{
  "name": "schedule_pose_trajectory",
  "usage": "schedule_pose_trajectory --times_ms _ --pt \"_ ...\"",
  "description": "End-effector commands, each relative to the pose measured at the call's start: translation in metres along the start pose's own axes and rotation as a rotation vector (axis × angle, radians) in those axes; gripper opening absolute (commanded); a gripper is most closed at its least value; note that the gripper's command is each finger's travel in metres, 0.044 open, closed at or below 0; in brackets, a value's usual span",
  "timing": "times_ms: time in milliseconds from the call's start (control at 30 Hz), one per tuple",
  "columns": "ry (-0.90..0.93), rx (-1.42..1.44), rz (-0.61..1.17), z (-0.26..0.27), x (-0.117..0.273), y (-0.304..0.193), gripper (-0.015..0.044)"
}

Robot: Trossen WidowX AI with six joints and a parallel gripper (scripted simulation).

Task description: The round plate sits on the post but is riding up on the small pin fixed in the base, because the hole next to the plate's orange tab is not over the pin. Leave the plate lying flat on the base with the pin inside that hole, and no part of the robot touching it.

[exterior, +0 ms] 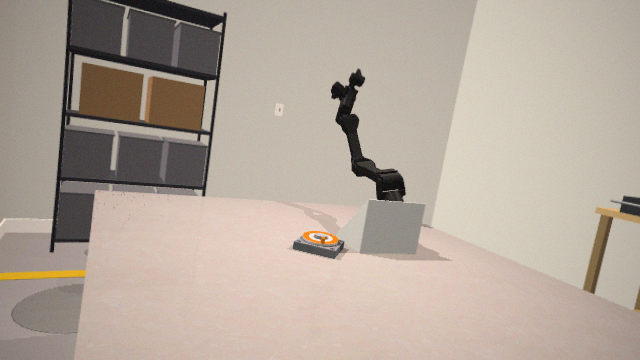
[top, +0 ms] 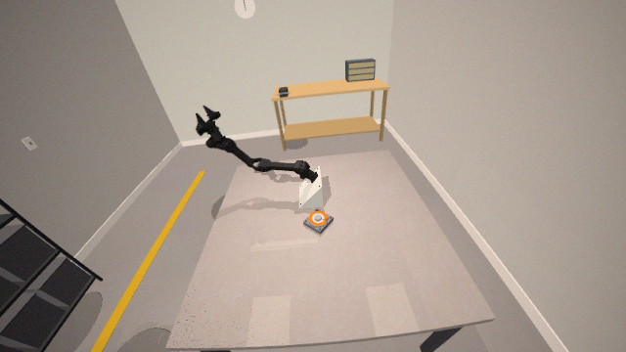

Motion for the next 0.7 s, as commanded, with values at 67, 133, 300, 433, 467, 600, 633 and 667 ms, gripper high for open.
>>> schedule_pose_trajectory --times_ms 67,133,300,433,467,600,633,667 --pt "-0.134 0.026 -0.124 -0.053 -0.014 0.028 0.0321" --pt "-0.165 0.032 -0.149 -0.065 -0.016 0.035 0.0269" --pt "-0.242 0.079 -0.231 -0.100 -0.018 0.055 0.0137" --pt "-0.371 0.133 -0.343 -0.151 -0.016 0.085 0.0032" --pt "-0.420 0.144 -0.377 -0.168 -0.013 0.095 0.0006" --pt "-0.552 0.174 -0.465 -0.212 -0.003 0.122 0.0000" --pt "-0.585 0.182 -0.486 -0.222 0.001 0.128 0.0000" --pt "-0.619 0.190 -0.507 -0.233 0.005 0.134 0.0000"
Point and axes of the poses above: the point midway between the two fingers, 35 mm back from their tips, its own x axis back along the fingers, its own z axis across the jaws, y = z × x, the point moved 8 cm from there along x, back along the fingers, and after that the axes turned 12 degrees about -x, right-handed, at the moved point
